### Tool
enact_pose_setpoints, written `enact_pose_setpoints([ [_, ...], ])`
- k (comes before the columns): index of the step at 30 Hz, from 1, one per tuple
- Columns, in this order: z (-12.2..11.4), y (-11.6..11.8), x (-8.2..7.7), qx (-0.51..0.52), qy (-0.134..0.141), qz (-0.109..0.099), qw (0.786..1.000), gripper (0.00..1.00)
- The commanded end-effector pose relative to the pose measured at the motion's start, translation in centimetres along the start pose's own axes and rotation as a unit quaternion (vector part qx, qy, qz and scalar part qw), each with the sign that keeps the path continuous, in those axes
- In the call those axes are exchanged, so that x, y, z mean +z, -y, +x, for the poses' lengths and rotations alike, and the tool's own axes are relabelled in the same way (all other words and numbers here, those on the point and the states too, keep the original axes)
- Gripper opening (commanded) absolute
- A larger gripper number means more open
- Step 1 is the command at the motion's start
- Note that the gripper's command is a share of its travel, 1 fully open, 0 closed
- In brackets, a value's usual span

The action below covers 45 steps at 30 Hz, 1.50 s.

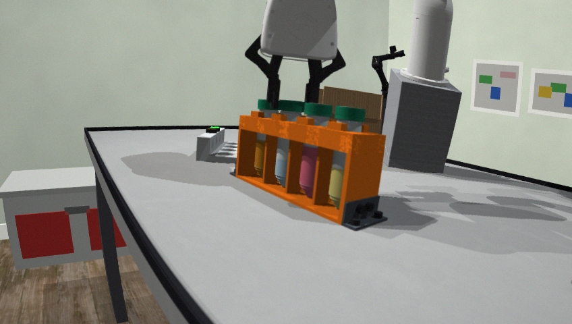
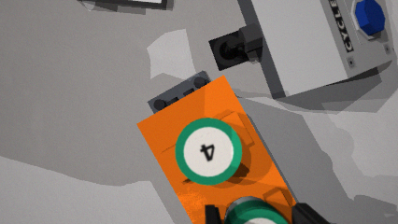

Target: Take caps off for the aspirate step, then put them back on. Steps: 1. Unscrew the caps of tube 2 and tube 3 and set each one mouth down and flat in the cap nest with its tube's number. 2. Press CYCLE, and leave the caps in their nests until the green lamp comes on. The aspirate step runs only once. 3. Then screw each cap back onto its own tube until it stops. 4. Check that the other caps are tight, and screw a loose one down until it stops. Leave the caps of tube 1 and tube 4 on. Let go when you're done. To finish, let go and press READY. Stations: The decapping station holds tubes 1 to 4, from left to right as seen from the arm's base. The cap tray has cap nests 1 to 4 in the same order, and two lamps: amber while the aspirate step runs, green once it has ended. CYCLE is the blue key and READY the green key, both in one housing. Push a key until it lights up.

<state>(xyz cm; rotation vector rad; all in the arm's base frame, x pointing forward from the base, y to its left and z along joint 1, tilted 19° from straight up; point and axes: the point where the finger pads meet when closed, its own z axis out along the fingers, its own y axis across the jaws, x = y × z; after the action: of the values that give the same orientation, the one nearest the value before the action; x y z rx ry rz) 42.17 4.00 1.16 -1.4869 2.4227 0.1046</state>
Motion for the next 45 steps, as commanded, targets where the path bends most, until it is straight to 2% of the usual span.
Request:
enact_pose_setpoints([
  [1, -0.02, 0.17, -0.1, -0.116, 0.009, 0.003, 0.993, 0.46],
  [2, -0.02, 0.17, -0.1, -0.116, 0.009, 0.003, 0.993, 0.46],
  [4, -0.02, 0.17, -0.09, -0.201, 0.008, 0.004, 0.98, 0.46],
  [9, -0.02, 0.17, -0.09, -0.302, 0.007, 0.004, 0.953, 0.46],
  [17, -0.02, 0.17, -0.09, -0.468, 0.006, 0.006, 0.884, 0.46],
  [19, -0.02, 0.17, -0.09, -0.468, 0.006, 0.006, 0.884, 0.46],
  [20, -0.02, 0.17, -0.09, -0.513, 0.007, 0.006, 0.858, 0.46],
  [21, -0.02, 0.17, -0.08, -0.54, 0.005, 0.006, 0.842, 0.46],
  [25, -0.02, 0.17, -0.08, -0.6, 0.007, 0.007, 0.8, 0.46],
  [33, -0.01, 0.17, -0.08, -0.6, 0.007, 0.007, 0.8, 0.46],
  [34, -0.01, 0.17, -0.08, -0.6, 0.007, 0.007, 0.8, 0.0],
  [45, -0.01, 0.17, -0.08, -0.6, 0.007, 0.007, 0.8, 0.0],
])
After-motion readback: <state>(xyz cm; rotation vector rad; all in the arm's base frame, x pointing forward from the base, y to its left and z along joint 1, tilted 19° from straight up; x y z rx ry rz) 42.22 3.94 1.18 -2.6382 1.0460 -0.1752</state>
